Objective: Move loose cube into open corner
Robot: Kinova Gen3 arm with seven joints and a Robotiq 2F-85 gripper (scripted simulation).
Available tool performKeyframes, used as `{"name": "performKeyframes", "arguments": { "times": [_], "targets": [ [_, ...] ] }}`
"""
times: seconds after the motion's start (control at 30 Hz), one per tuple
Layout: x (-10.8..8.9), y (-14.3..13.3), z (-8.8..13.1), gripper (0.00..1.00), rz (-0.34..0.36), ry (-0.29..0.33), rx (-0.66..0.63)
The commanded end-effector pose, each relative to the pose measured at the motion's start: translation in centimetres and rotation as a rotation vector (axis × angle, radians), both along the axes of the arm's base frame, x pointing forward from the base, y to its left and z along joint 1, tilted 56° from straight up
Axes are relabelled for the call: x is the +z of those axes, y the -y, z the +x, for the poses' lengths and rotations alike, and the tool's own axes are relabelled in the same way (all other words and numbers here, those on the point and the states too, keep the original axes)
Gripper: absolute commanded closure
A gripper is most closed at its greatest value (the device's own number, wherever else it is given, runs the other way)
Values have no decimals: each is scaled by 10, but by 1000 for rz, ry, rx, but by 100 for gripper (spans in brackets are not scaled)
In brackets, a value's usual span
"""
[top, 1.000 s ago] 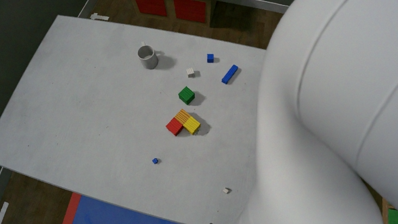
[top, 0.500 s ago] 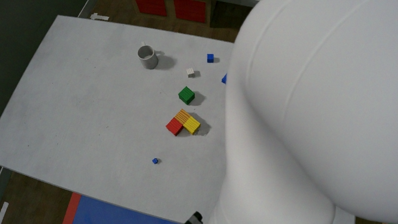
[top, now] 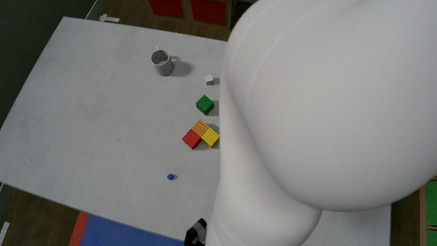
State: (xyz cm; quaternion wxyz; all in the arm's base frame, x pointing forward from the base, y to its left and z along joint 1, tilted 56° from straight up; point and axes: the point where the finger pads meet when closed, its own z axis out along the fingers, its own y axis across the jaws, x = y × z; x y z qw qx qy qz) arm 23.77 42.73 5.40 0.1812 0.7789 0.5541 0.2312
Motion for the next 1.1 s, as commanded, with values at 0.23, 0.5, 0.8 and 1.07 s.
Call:
{"name": "performKeyframes", "arguments": {
  "times": [0.23,0.5,0.8,1.07],
  "targets": [
    [7,8,17,0,-9,17,-3],
    [12,15,30,0,-16,28,-9],
    [16,24,42,0,-25,39,-15],
    [21,32,54,0,-33,50,-21]
  ]
}}
